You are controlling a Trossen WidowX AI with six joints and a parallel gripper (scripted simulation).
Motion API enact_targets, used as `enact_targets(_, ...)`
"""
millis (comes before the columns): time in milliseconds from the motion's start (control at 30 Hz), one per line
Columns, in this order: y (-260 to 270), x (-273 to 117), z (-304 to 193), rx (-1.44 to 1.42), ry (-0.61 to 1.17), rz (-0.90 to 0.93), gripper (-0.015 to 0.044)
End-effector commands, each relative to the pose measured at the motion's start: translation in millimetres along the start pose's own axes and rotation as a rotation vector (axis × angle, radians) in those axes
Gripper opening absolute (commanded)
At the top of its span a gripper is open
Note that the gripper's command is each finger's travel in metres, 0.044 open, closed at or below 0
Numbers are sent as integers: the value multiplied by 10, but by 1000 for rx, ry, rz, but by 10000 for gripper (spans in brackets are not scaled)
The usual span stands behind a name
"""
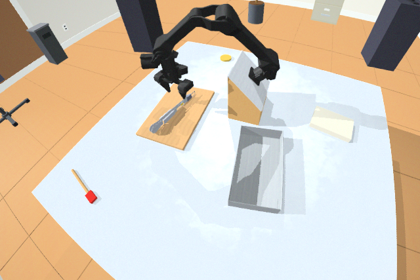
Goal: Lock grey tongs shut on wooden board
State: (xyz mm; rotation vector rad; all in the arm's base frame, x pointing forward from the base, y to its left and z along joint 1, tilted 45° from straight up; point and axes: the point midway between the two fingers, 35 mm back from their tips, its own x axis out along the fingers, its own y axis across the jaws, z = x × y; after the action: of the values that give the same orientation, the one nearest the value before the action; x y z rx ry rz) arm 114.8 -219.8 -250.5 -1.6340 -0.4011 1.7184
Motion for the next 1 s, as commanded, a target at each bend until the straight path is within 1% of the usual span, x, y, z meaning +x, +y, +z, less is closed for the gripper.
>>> enact_targets(0,176,-435,517,17,10,13,440)
enact_targets(133,227,-737,1069,20,4,2,440)
enact_targets(200,227,-786,1176,20,4,-2,440)
enact_targets(400,227,-814,1175,20,5,-1,440)
enact_targets(467,229,-944,1172,25,10,0,440)
enact_targets(567,214,-1242,1172,37,20,2,440)
enact_targets(600,211,-1272,1173,38,21,2,440)
enact_targets(967,211,-1272,1173,38,21,2,440)
